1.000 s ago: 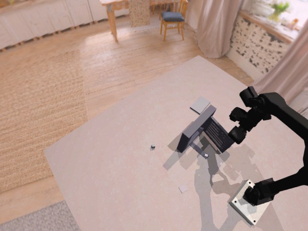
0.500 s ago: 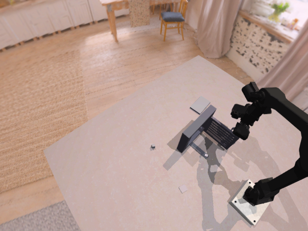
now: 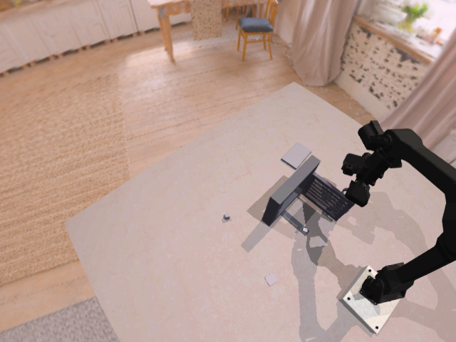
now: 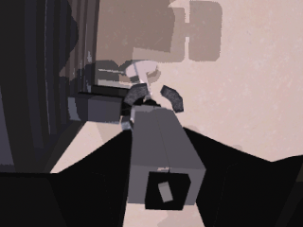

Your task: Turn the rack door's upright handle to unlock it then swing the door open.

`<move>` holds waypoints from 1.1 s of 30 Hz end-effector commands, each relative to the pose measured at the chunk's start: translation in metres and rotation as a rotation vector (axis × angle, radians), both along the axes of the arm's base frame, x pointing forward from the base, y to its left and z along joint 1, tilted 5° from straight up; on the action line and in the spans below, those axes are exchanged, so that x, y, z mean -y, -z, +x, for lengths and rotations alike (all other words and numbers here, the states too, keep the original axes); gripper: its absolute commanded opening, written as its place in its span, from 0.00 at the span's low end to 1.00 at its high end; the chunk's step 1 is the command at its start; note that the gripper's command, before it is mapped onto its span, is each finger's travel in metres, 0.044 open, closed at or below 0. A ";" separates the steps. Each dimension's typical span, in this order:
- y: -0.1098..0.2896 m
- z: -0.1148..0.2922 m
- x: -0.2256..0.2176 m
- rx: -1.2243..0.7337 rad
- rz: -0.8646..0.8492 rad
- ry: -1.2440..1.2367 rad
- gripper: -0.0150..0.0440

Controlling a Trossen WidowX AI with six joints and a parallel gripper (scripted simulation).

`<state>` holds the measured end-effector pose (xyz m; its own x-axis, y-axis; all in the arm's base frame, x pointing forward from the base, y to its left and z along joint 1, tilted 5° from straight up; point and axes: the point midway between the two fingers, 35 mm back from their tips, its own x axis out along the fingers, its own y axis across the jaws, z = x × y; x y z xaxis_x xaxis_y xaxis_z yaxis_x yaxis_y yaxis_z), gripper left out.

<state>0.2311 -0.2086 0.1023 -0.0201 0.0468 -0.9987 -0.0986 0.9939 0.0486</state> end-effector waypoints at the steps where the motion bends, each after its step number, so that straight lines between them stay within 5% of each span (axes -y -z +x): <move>1: 0.000 0.000 -0.001 -0.003 0.001 -0.014 0.47; 8: 0.000 0.000 -0.001 -0.003 0.001 -0.014 0.75; 33: -0.028 0.002 0.003 -0.003 0.001 -0.014 0.75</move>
<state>0.2324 -0.2101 0.1256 -0.0277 0.0492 -0.9984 -0.1077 0.9928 0.0520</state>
